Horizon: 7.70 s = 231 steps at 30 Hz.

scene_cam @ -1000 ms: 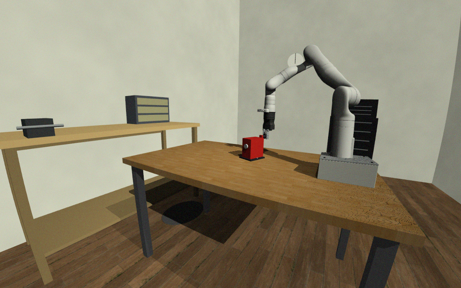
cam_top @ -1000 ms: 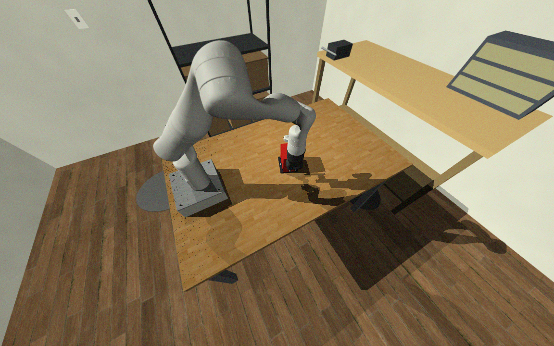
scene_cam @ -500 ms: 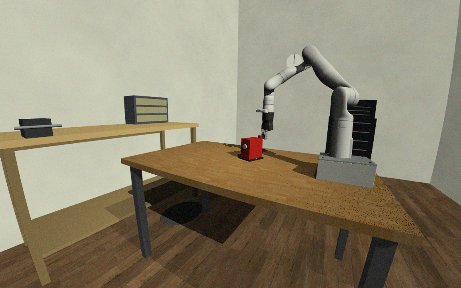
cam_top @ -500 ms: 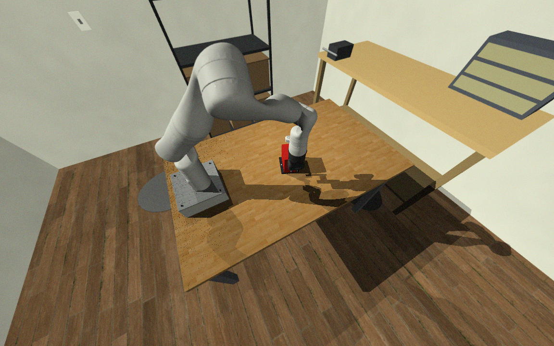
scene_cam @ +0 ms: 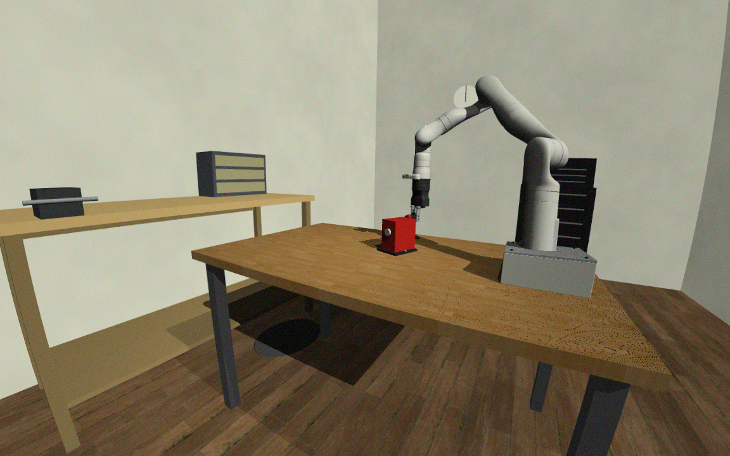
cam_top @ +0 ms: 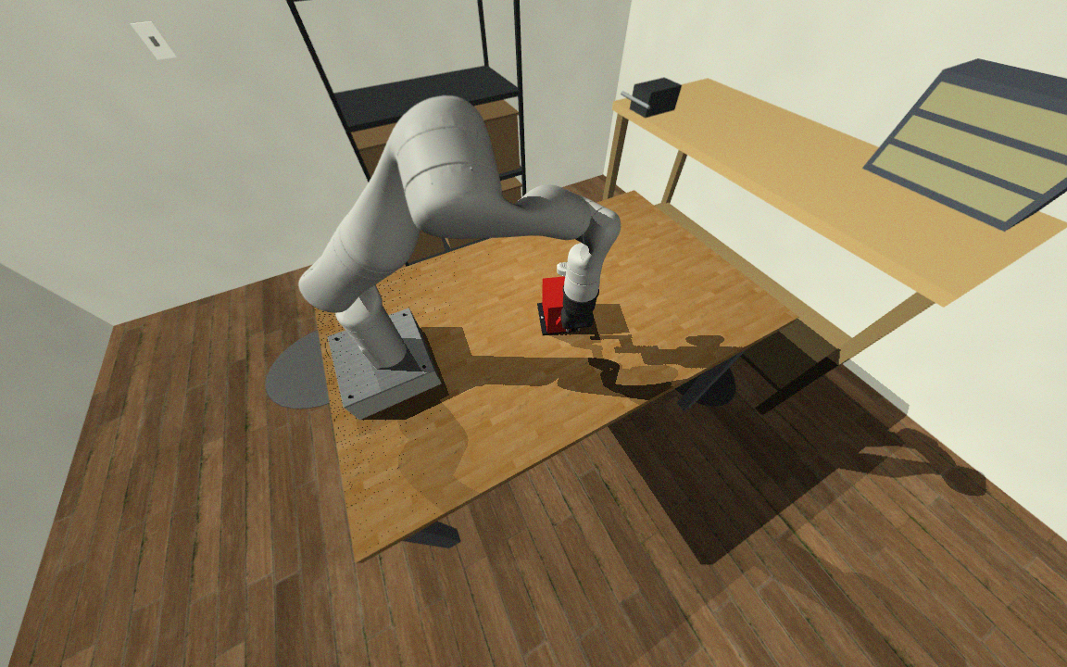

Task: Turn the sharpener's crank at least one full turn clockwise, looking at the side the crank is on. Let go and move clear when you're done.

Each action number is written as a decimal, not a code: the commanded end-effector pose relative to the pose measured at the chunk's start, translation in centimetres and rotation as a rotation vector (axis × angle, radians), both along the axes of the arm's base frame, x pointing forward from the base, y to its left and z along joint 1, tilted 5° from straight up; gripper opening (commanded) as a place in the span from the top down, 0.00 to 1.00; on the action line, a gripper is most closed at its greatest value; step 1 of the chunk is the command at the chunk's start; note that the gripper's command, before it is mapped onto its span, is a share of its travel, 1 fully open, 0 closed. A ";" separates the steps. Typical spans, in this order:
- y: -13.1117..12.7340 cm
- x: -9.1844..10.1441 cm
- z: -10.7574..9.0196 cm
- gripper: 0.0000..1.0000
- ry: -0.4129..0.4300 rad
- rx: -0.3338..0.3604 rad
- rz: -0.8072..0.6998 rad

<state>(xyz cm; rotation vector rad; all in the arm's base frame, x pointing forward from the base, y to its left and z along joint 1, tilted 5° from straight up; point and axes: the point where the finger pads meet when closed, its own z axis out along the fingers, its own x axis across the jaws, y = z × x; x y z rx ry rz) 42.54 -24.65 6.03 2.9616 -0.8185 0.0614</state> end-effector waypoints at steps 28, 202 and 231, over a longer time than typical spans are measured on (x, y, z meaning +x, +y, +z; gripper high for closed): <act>-1.7 2.4 -4.6 1.00 0.004 -0.005 0.012; 2.1 -4.6 -7.9 1.00 0.004 -0.005 0.011; 3.0 -5.5 -3.2 1.00 0.003 -0.005 0.010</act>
